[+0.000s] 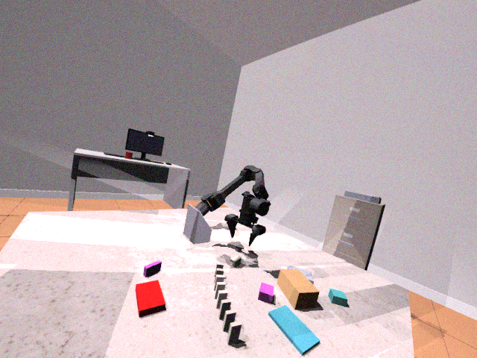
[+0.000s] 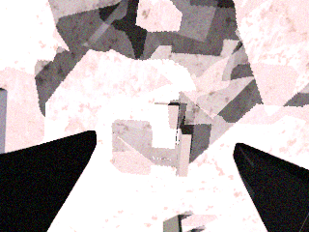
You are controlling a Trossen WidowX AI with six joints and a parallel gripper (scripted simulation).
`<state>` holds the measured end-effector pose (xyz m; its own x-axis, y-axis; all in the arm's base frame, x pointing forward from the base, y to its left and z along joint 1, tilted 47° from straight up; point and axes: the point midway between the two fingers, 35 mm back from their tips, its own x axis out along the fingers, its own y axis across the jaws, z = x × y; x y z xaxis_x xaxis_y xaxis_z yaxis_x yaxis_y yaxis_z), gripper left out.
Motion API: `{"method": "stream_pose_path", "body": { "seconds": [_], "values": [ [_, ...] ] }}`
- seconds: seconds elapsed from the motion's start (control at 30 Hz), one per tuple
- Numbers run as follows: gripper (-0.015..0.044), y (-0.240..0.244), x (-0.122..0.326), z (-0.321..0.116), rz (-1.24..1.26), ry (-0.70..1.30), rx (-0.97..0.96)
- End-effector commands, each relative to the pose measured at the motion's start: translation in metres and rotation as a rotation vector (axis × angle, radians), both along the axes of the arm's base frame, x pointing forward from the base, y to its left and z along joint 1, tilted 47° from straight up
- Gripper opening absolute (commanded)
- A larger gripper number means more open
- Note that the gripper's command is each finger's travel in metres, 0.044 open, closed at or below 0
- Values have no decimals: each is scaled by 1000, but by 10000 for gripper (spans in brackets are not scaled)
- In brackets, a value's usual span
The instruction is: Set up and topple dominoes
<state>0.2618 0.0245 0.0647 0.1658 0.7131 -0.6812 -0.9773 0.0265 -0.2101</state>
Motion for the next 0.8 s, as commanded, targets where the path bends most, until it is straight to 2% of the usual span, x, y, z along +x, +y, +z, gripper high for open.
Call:
{"method": "stream_pose_path", "body": {
  "seconds": [0.0,0.3,0.77],
  "values": [
    [440,1,3,1,10,-15,-1],
    [440,44,13,-39,10,-16,0],
    [440,56,14,-51,10,-16,2]
  ]
}}
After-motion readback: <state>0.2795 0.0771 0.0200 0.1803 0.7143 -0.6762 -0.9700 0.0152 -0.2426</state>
